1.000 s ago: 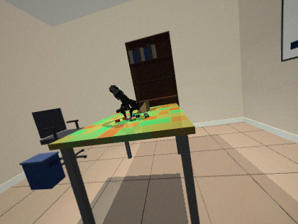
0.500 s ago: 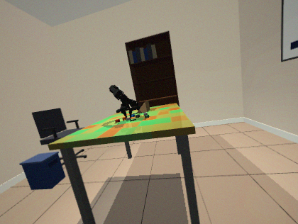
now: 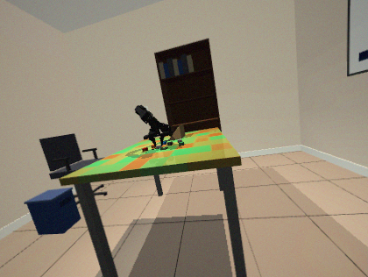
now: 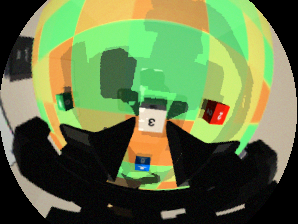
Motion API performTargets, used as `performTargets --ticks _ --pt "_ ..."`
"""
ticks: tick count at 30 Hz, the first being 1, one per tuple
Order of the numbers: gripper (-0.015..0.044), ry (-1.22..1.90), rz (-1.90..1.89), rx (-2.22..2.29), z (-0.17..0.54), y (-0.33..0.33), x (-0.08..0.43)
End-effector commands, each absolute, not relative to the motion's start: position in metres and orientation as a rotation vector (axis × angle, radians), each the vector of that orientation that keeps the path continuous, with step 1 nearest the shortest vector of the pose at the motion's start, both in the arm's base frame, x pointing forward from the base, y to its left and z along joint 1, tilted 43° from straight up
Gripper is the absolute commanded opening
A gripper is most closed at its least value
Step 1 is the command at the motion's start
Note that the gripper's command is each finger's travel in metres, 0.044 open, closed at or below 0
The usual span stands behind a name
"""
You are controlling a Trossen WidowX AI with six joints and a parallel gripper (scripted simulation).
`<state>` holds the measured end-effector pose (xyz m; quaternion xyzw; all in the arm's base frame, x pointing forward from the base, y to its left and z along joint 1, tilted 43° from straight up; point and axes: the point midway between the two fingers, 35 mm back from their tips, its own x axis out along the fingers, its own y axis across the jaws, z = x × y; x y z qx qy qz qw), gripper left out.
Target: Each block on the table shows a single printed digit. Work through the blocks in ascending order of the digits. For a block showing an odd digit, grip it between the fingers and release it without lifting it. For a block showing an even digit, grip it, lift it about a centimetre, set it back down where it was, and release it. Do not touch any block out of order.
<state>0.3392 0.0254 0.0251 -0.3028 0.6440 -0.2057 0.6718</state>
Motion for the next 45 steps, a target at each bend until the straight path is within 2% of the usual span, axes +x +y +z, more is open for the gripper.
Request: performTargets --ticks 1,5,15,22,26,34,43,45 --pt "0.0304 1.451 -0.462 -0.690 0.025 0.025 0.339" --pt "0.0400 1.451 -0.462 -0.690 0.025 0.025 0.339" --pt "0.0400 1.452 -0.461 -0.689 0.051 0.049 0.336" --pt "0.0216 1.454 -0.453 -0.687 0.104 0.099 0.331" --pt "0.0120 1.455 -0.458 -0.687 0.111 0.103 0.329" --pt "0.0120 1.455 -0.457 -0.687 0.111 0.104 0.327" --pt "0.0120 1.461 -0.454 -0.689 0.103 0.100 0.230" --pt "0.0120 1.462 -0.456 -0.690 0.102 0.098 0.222"
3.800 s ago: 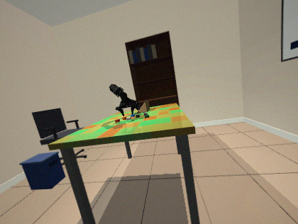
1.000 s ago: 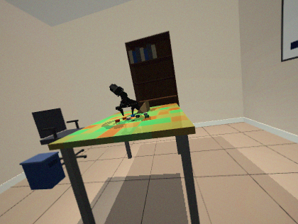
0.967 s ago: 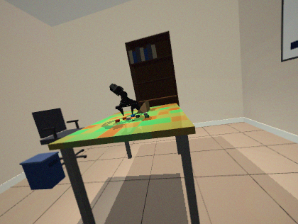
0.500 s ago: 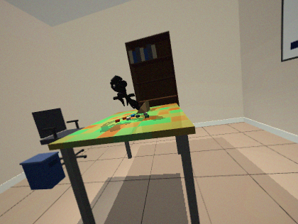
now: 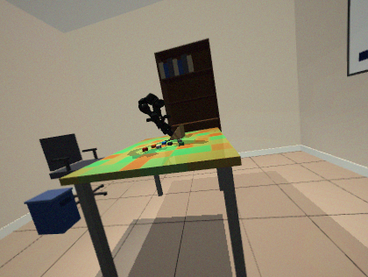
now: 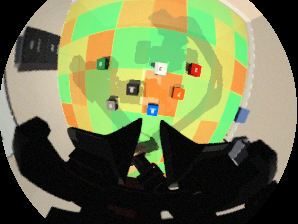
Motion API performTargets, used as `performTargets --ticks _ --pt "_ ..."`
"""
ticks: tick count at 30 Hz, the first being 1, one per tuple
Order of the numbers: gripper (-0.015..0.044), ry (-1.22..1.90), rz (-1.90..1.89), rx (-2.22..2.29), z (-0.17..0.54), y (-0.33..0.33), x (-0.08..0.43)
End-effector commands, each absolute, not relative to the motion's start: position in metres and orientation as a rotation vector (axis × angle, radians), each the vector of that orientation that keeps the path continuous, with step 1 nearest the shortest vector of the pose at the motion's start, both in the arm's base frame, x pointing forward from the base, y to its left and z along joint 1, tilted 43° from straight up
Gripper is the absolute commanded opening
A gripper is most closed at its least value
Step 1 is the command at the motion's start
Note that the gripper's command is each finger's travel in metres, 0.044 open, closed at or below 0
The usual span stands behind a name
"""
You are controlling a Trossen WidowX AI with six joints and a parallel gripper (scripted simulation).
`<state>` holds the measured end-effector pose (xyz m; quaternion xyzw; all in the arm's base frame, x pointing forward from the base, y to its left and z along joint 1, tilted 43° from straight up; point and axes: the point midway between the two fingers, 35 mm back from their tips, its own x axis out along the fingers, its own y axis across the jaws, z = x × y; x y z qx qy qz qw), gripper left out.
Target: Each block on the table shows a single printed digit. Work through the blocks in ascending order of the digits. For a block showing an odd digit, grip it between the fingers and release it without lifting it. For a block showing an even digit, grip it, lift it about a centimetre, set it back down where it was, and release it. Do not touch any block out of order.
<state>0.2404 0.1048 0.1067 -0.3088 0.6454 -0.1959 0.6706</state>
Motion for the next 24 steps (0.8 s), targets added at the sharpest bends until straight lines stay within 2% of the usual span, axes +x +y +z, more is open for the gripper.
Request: performTargets --ticks 1,3,10,14,24 --pt "0.0120 1.462 -0.456 -0.690 0.102 0.098 0.222" --pt "0.0120 1.462 -0.456 -0.690 0.102 0.098 0.222" --pt "0.0304 1.460 -0.457 -0.690 0.049 0.050 0.229" --pt "0.0400 1.459 -0.459 -0.691 0.043 0.044 0.229" --pt "0.0400 1.459 -0.458 -0.691 0.033 0.035 0.230"
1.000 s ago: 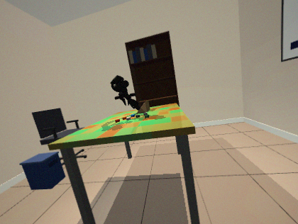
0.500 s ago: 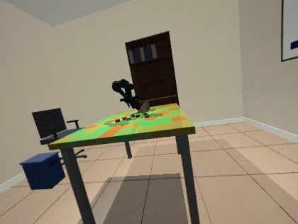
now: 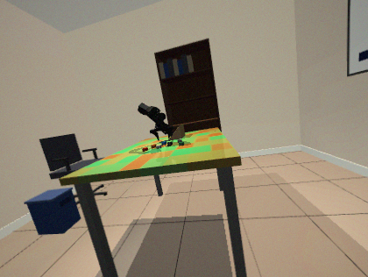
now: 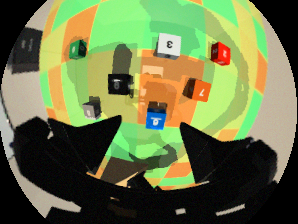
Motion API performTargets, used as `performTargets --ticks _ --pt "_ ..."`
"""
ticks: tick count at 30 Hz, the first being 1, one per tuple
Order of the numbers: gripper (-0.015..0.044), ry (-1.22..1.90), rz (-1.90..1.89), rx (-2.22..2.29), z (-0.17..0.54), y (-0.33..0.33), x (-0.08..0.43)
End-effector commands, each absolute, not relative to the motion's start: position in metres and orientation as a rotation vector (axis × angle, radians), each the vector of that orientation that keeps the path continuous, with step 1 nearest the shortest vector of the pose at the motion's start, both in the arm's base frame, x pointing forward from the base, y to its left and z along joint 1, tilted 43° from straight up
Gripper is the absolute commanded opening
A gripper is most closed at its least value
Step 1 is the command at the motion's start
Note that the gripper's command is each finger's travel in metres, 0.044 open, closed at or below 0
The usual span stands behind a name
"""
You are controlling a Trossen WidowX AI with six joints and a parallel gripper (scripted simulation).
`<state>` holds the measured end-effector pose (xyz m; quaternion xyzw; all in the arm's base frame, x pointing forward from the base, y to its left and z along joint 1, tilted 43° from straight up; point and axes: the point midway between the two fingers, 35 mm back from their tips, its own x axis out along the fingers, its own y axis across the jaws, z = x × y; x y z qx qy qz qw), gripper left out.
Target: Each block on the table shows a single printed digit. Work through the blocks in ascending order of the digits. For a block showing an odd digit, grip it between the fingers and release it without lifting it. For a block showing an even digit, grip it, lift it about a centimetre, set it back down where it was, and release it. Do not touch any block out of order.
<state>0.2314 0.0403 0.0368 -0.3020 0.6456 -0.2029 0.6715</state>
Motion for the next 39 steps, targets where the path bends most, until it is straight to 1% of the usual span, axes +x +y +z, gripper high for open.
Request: performTargets --ticks 1,16,26,27,39 --pt "0.0400 1.459 -0.458 -0.691 0.032 0.034 0.230" --pt "0.0400 1.458 -0.460 -0.692 0.016 0.019 0.232" --pt "0.0137 1.458 -0.460 -0.692 0.016 0.019 0.232" --pt "0.0120 1.458 -0.460 -0.692 0.016 0.019 0.232" --pt "0.0120 1.458 -0.460 -0.692 0.016 0.019 0.232"
